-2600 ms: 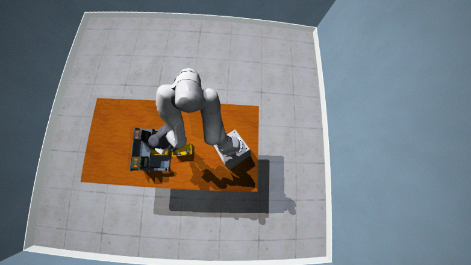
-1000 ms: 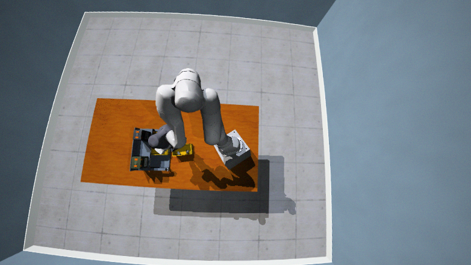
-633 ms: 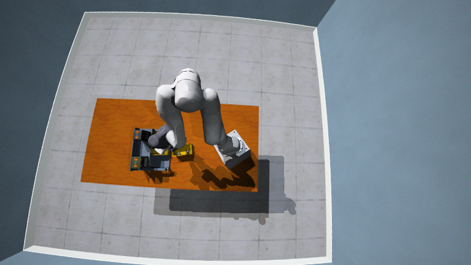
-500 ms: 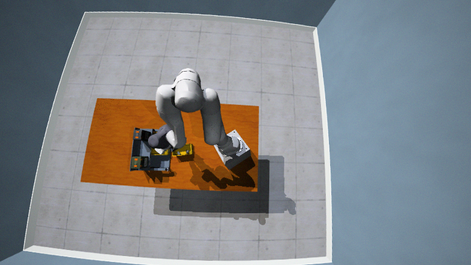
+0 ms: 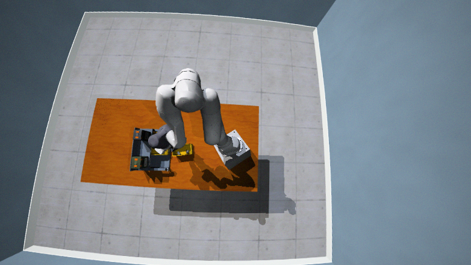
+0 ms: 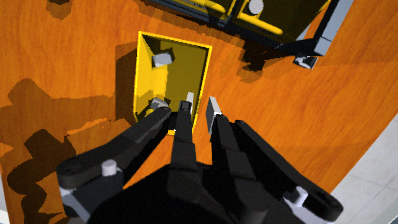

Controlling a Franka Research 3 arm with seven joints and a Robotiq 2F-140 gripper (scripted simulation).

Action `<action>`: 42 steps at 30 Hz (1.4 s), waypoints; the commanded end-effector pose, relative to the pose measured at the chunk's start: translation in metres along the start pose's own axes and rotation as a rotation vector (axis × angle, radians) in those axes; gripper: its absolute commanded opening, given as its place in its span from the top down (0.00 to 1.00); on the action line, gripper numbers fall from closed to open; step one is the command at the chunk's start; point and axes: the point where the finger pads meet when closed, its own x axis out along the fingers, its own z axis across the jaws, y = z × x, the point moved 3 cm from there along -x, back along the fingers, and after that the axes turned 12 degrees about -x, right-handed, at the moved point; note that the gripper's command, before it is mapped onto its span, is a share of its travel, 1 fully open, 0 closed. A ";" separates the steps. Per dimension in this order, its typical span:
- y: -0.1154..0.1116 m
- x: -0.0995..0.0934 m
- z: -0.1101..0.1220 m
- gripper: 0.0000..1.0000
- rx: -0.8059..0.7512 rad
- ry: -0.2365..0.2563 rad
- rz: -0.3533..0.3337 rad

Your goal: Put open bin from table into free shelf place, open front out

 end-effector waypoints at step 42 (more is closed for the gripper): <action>0.001 0.035 0.000 0.85 0.000 -0.001 0.002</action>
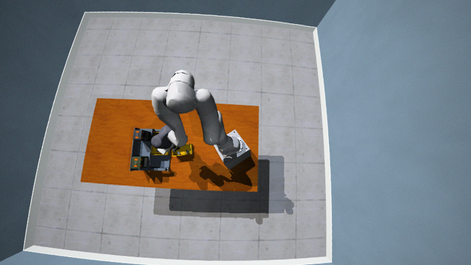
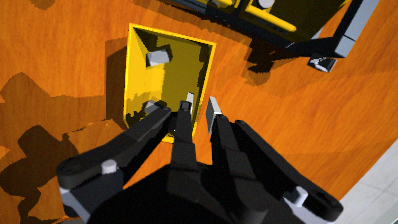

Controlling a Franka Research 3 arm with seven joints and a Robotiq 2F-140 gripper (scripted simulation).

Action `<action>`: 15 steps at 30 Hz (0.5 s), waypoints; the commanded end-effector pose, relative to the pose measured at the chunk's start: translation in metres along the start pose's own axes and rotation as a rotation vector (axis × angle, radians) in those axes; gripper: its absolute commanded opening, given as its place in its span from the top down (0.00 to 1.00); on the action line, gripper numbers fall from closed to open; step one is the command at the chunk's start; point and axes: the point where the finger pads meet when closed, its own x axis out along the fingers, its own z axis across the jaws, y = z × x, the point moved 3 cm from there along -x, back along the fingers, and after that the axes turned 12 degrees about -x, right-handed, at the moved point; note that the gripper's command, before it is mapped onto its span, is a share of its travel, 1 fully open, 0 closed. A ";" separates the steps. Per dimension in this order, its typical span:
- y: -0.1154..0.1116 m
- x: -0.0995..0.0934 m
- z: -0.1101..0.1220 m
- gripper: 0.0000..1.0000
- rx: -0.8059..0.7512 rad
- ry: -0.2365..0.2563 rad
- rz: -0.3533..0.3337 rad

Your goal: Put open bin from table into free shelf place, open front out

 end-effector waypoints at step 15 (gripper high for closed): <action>0.002 0.011 -0.001 0.85 0.020 0.000 0.009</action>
